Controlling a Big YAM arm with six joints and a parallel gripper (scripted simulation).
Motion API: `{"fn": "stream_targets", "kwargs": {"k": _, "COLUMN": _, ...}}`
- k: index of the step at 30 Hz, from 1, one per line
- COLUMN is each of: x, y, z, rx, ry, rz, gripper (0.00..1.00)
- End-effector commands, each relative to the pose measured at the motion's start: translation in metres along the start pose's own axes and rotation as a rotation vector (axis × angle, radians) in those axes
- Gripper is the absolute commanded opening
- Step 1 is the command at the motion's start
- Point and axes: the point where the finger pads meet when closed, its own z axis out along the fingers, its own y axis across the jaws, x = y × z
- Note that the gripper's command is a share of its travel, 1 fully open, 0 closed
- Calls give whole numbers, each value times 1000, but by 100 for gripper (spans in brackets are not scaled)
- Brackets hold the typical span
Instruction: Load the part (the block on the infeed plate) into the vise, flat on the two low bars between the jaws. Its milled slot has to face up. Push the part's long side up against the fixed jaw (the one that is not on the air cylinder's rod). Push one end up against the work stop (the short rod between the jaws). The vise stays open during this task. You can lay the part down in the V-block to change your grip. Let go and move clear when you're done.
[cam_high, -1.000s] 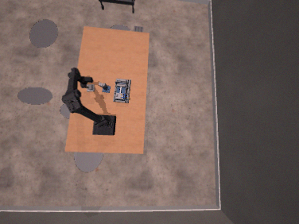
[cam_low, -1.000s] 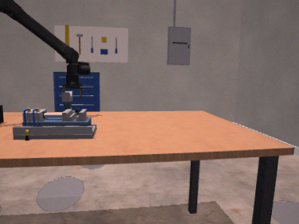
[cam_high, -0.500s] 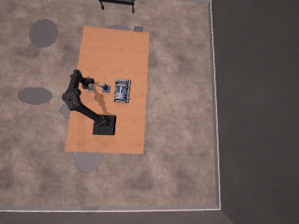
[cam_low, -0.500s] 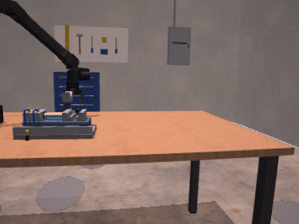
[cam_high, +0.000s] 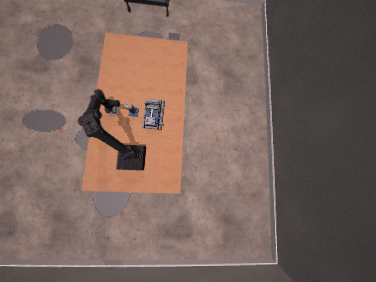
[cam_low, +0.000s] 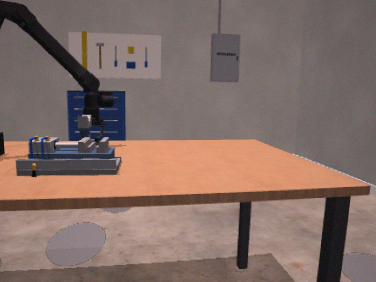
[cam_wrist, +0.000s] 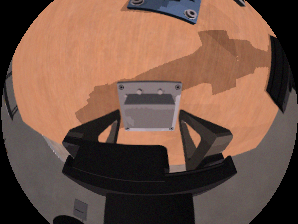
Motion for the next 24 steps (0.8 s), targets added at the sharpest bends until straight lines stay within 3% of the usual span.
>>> {"fn": "stream_targets", "kwargs": {"k": 1, "x": 13, "y": 9, "z": -5, "rx": -33, "ry": 14, "rz": -6, "gripper": 81}}
{"fn": "stream_targets", "kwargs": {"k": 2, "x": 11, "y": 5, "z": 5, "rx": -15, "ry": 6, "rz": -6, "gripper": 81}}
{"fn": "stream_targets", "kwargs": {"k": 5, "x": 8, "y": -1, "z": 12, "rx": -4, "ry": 1, "rz": -5, "gripper": 81}}
{"fn": "stream_targets", "kwargs": {"k": 13, "x": 12, "y": 6, "z": 11, "rx": -22, "ry": 9, "rz": -6, "gripper": 81}}
{"fn": "stream_targets", "kwargs": {"k": 21, "x": 9, "y": 1, "z": 19, "rx": -5, "ry": 1, "rz": -6, "gripper": 81}}
{"fn": "stream_targets", "kwargs": {"k": 24, "x": 11, "y": 5, "z": 15, "rx": -18, "ry": 7, "rz": -6, "gripper": 81}}
